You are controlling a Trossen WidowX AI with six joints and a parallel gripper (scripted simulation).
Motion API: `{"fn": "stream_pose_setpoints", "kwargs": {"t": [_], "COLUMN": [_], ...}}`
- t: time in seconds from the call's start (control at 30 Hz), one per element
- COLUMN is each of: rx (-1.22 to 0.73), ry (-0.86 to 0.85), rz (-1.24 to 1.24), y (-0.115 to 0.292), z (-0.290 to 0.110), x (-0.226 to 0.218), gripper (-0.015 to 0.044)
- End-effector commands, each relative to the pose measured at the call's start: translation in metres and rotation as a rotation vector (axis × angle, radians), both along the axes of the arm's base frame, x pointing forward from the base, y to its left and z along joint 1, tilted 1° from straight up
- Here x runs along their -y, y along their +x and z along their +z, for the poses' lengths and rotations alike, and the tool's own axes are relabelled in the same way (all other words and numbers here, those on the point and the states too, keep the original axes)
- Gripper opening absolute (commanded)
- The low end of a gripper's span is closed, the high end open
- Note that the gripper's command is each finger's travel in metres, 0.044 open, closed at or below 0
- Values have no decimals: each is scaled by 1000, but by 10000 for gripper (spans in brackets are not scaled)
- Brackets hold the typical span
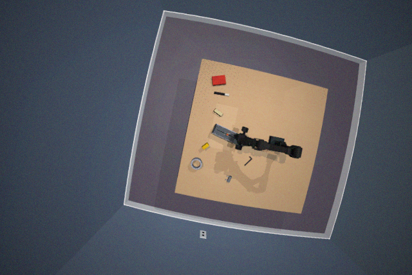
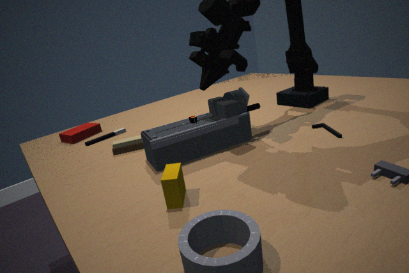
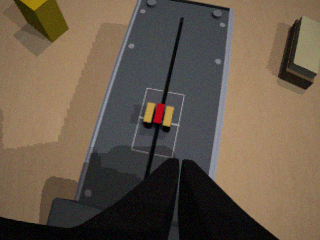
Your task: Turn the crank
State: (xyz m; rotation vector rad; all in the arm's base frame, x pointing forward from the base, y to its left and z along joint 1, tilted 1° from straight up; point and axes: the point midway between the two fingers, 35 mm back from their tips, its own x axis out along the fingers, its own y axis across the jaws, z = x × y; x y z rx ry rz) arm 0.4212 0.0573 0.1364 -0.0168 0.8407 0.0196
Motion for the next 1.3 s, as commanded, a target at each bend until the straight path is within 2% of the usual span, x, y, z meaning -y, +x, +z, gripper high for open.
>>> {"fn": "stream_pose_setpoints", "kwargs": {"t": [0.0,0.33,0.9,0.93,1.27], "rx": [0,0,0,0,0], "ry": [-1,0,0,0,0], "rz": [0,0,0,0,0], "y": [0,0,0,0,0], "z": [0,0,0,0,0], "x": [0,0,0,0,0], "gripper": [0,0,440,440,177]}}
